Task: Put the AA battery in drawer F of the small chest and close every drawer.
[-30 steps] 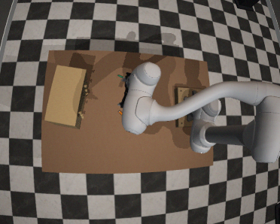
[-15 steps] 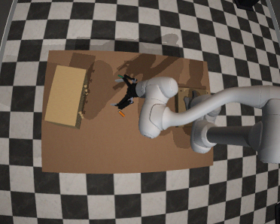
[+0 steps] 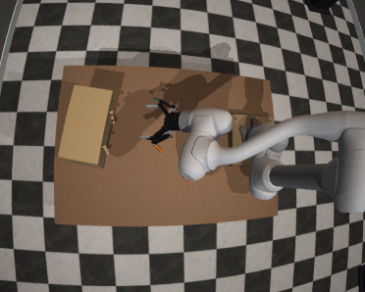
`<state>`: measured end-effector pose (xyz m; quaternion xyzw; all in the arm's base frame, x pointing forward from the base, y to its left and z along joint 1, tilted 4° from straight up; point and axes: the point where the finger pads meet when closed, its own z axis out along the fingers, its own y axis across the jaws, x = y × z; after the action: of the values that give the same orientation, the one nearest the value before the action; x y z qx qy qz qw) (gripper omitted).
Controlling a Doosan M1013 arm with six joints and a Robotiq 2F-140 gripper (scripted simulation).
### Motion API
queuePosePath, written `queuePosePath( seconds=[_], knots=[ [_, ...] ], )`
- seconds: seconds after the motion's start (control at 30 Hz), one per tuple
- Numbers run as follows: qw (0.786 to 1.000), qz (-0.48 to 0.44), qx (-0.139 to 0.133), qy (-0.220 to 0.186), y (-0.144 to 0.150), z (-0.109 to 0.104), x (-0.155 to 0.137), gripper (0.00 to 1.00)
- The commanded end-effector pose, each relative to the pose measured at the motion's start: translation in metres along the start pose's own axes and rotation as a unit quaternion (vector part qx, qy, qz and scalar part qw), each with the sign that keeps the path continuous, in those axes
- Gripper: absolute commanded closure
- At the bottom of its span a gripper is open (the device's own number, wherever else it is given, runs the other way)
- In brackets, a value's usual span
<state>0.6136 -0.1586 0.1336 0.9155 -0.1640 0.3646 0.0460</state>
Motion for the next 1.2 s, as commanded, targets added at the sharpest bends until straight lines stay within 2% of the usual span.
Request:
queuePosePath(
  seconds=[0.0, 0.23, 0.33, 0.5, 0.63, 0.7, 0.93, 1.17],
  knots=[
    [1.0, 0.0, 0.026, 0.015, -0.002, 0.002, -0.001, 0.0],
    [0.999, 0.0, 0.021, 0.032, 0.002, 0.006, 0.0, 0.0],
    [0.998, 0.001, 0.022, 0.055, 0.001, 0.011, 0.0, 0.0],
    [0.991, 0.003, 0.021, 0.133, 0.001, 0.029, 0.001, 0.0],
    [0.984, 0.004, 0.021, 0.179, 0.0, 0.04, 0.001, 0.0],
    [0.984, 0.004, 0.021, 0.179, 0.0, 0.04, 0.001, 0.0],
    [0.975, 0.004, 0.02, 0.219, 0.0, 0.05, 0.002, 0.0],
    [0.974, 0.005, 0.02, 0.226, 0.0, 0.051, 0.002, 0.0]
  ],
)
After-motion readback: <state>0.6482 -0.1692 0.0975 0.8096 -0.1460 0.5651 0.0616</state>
